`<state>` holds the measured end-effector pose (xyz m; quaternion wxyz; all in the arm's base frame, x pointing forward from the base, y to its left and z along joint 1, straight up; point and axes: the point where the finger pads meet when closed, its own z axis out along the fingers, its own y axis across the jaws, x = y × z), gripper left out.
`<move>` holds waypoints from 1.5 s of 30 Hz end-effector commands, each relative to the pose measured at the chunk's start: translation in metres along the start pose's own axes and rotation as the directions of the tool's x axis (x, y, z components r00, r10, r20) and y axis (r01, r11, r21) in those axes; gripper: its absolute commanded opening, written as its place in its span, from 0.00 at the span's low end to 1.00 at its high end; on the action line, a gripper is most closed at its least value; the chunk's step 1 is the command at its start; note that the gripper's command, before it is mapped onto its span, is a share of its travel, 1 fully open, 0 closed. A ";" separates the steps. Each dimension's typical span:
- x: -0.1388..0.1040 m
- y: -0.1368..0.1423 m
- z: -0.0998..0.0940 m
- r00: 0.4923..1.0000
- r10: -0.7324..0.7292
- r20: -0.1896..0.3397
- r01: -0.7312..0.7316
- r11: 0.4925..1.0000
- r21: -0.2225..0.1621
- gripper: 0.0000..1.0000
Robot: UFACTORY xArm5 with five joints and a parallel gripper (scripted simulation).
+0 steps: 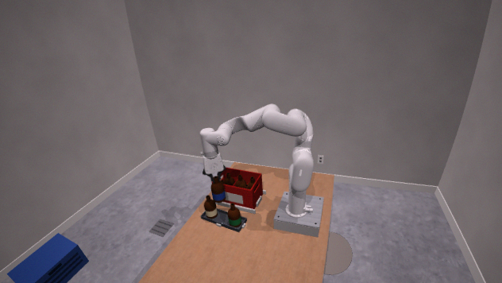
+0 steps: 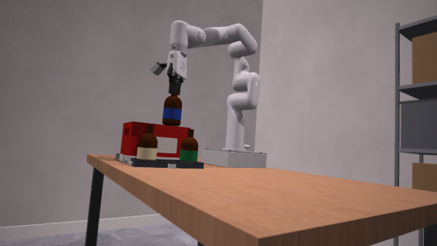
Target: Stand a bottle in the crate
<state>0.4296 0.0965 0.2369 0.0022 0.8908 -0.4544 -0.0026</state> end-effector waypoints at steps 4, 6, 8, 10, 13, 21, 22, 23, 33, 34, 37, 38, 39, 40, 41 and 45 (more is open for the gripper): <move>0.000 -0.001 -0.009 1.000 0.000 -0.002 0.000 1.000 0.004 0.00; 0.000 -0.001 -0.012 1.000 0.000 -0.002 0.000 1.000 0.004 0.00; 0.000 -0.001 -0.014 1.000 0.000 -0.002 0.000 1.000 0.004 0.00; 0.000 -0.001 -0.016 1.000 0.000 -0.002 0.000 1.000 0.004 0.00; 0.000 -0.001 -0.017 1.000 0.000 -0.002 0.000 1.000 0.004 0.00; 0.000 -0.001 -0.020 1.000 0.000 -0.002 0.000 1.000 0.004 0.00; 0.000 -0.001 -0.020 1.000 0.000 -0.002 0.000 1.000 0.004 0.00; 0.000 -0.001 -0.020 1.000 0.000 -0.002 0.000 1.000 0.004 0.00; 0.000 -0.001 -0.020 1.000 0.000 -0.002 0.000 1.000 0.004 0.00; 0.000 -0.001 -0.020 1.000 0.000 -0.002 0.000 1.000 0.004 0.00; 0.000 -0.001 -0.020 1.000 0.000 -0.002 0.000 1.000 0.004 0.00; 0.000 -0.001 -0.020 1.000 0.000 -0.002 0.000 1.000 0.004 0.00; 0.000 -0.001 -0.020 1.000 0.000 -0.002 0.000 1.000 0.004 0.00; 0.001 -0.001 -0.020 1.000 0.000 -0.002 0.000 1.000 0.004 0.00; 0.001 -0.001 -0.020 1.000 0.000 -0.002 0.000 1.000 0.004 0.00; 0.001 0.000 -0.020 1.000 0.000 -0.002 0.000 1.000 0.004 0.00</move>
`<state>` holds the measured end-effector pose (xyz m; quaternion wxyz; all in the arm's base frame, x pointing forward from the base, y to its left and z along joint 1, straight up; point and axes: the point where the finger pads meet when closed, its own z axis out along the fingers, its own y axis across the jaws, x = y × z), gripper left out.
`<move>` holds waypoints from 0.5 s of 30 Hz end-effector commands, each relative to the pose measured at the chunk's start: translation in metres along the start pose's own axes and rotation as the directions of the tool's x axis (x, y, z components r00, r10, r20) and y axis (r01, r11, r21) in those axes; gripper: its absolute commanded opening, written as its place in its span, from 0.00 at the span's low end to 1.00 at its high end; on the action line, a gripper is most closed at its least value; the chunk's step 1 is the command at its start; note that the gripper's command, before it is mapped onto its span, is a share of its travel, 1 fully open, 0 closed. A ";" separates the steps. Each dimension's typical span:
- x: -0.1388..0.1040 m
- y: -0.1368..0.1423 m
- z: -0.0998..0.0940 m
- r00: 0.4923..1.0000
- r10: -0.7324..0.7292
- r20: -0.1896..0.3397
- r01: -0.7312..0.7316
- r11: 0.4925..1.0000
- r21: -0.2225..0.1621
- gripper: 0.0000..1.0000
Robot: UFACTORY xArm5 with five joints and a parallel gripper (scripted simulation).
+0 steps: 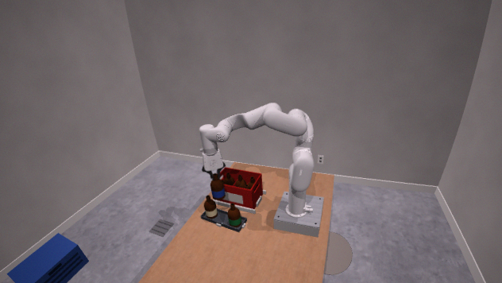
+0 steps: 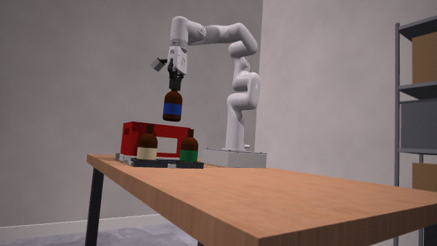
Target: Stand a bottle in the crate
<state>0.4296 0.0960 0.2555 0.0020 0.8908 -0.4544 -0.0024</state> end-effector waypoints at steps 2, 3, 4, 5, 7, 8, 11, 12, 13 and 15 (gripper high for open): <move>0.001 0.000 -0.002 1.000 0.000 -0.002 0.000 1.000 0.004 0.00; 0.001 0.000 -0.002 1.000 0.000 -0.002 0.000 1.000 0.004 0.00; 0.001 0.000 -0.002 1.000 0.000 -0.002 0.000 1.000 0.004 0.00; 0.002 0.000 -0.002 1.000 0.000 -0.002 0.000 1.000 0.004 0.00; 0.002 0.001 -0.002 1.000 0.000 -0.002 0.000 1.000 0.004 0.00; 0.003 0.001 -0.002 1.000 0.000 -0.002 0.000 1.000 0.004 0.00; 0.004 0.003 -0.002 1.000 0.000 -0.002 0.000 1.000 0.004 0.00; 0.005 0.003 -0.002 1.000 0.000 -0.002 0.000 1.000 0.004 0.00; 0.005 0.004 -0.002 1.000 0.000 -0.002 0.000 1.000 0.004 0.00; 0.007 0.005 -0.002 1.000 0.000 -0.002 0.000 1.000 0.004 0.00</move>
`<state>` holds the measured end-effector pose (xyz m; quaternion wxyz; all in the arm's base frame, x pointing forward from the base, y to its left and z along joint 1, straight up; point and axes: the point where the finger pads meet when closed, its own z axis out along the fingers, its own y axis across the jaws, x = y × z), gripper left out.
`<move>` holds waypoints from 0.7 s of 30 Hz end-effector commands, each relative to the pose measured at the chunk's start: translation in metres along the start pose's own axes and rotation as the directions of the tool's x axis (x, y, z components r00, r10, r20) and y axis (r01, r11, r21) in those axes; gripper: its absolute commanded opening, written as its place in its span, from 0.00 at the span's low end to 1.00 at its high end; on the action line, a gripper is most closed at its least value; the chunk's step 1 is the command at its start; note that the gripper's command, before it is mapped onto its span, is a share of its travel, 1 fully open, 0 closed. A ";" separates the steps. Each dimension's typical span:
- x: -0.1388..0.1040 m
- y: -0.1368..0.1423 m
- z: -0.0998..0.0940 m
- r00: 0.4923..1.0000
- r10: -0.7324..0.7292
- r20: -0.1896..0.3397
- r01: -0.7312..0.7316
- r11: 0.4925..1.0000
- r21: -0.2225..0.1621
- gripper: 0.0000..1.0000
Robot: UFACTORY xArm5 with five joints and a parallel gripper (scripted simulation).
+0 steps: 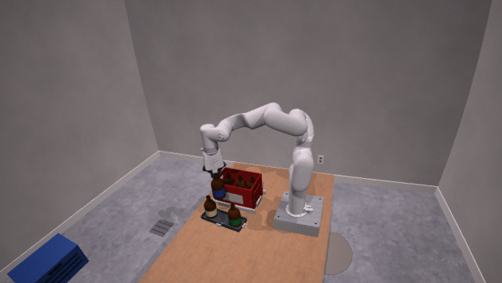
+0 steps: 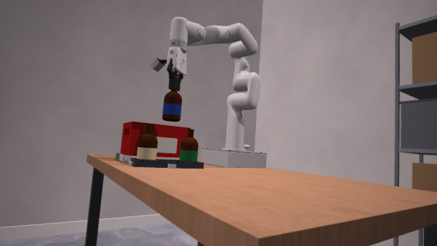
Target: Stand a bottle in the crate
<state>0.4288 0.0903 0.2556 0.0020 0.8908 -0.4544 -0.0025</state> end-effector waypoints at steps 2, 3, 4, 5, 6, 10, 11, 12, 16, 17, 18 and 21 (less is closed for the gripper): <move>0.003 0.002 -0.002 1.000 0.000 -0.002 0.000 1.000 0.004 0.00; 0.003 0.002 -0.002 1.000 0.000 -0.002 0.000 1.000 0.004 0.00; 0.004 0.003 -0.002 1.000 0.000 -0.002 0.000 1.000 0.004 0.00; 0.005 0.003 -0.002 1.000 0.000 -0.002 0.000 1.000 0.004 0.00; 0.006 0.004 -0.002 1.000 0.000 -0.002 0.000 1.000 0.004 0.00; 0.010 0.008 -0.002 1.000 0.000 -0.002 0.000 1.000 0.004 0.00; 0.011 0.009 -0.002 1.000 0.000 -0.002 0.000 1.000 0.004 0.00; 0.012 0.010 -0.002 1.000 0.000 -0.002 0.000 1.000 0.004 0.00; 0.017 0.015 -0.002 1.000 0.000 -0.002 0.000 1.000 0.004 0.00; 0.018 0.016 -0.002 1.000 0.000 -0.002 0.000 1.000 0.004 0.00; 0.019 0.018 -0.002 1.000 0.000 -0.002 0.000 1.000 0.004 0.00; 0.021 0.019 -0.002 1.000 0.000 -0.002 0.000 1.000 0.004 0.00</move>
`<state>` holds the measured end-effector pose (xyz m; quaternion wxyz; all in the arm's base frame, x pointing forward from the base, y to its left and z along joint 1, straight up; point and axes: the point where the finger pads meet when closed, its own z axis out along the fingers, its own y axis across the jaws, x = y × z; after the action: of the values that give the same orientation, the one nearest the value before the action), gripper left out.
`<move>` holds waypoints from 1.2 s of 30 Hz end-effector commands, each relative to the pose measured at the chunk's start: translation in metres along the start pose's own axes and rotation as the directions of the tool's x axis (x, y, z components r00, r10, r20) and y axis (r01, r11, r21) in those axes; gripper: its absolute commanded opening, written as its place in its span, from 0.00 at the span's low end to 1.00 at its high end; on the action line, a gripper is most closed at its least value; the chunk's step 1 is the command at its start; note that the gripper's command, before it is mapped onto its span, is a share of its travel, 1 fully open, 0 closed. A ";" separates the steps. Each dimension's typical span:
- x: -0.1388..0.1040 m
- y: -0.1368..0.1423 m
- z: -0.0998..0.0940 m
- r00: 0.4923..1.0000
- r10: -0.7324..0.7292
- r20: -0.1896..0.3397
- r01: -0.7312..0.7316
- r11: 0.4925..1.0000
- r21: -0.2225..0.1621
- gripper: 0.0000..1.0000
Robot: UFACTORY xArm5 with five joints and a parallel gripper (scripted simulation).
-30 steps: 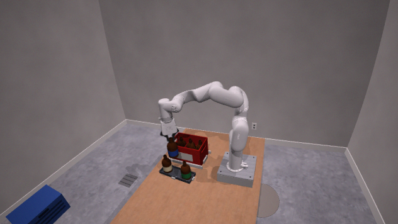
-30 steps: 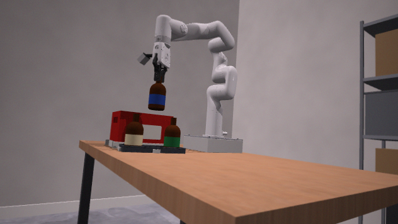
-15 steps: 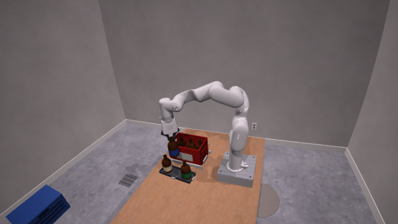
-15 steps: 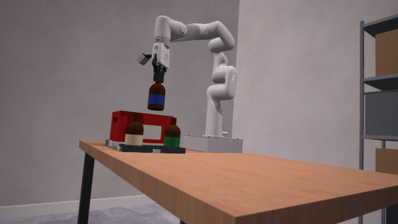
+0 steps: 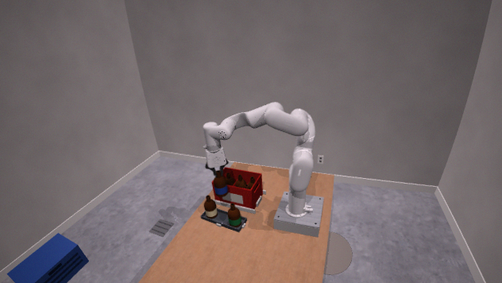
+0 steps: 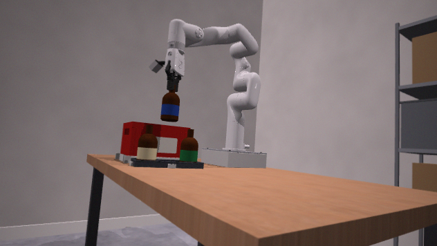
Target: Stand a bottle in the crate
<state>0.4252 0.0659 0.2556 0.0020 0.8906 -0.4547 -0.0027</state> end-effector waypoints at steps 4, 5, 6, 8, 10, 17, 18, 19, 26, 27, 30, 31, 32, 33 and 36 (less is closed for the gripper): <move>0.009 0.008 -0.002 1.000 -0.001 -0.002 0.001 1.000 0.004 0.00; 0.011 0.009 -0.002 1.000 -0.001 -0.002 0.001 1.000 0.004 0.00; 0.012 0.011 -0.002 1.000 -0.001 -0.002 0.001 1.000 0.004 0.00; 0.015 0.014 -0.002 1.000 -0.001 -0.002 0.001 1.000 0.004 0.00; 0.019 0.017 -0.002 1.000 -0.001 -0.002 0.001 1.000 0.004 0.00; 0.027 0.025 -0.002 1.000 -0.001 -0.002 0.001 1.000 0.004 0.00; 0.029 0.027 -0.002 1.000 -0.001 -0.002 0.001 1.000 0.004 0.00; 0.031 0.029 -0.002 1.000 -0.001 -0.002 0.001 1.000 0.004 0.00; 0.043 0.041 -0.002 1.000 -0.001 -0.002 0.001 1.000 0.004 0.00; 0.045 0.043 -0.001 1.000 -0.001 -0.002 0.001 1.000 0.004 0.00; 0.050 0.048 -0.001 1.000 -0.001 -0.001 0.001 1.000 0.004 0.00; 0.052 0.049 -0.001 1.000 -0.001 -0.001 0.001 1.000 0.004 0.00; 0.052 0.049 -0.001 1.000 -0.001 -0.001 0.001 1.000 0.004 0.00; 0.052 0.049 -0.001 1.000 -0.001 -0.001 0.001 1.000 0.004 0.00; 0.057 0.054 -0.001 1.000 -0.001 -0.001 0.001 1.000 0.004 0.00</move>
<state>0.4146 -0.0050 0.2556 0.0016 0.8908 -0.4544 -0.0031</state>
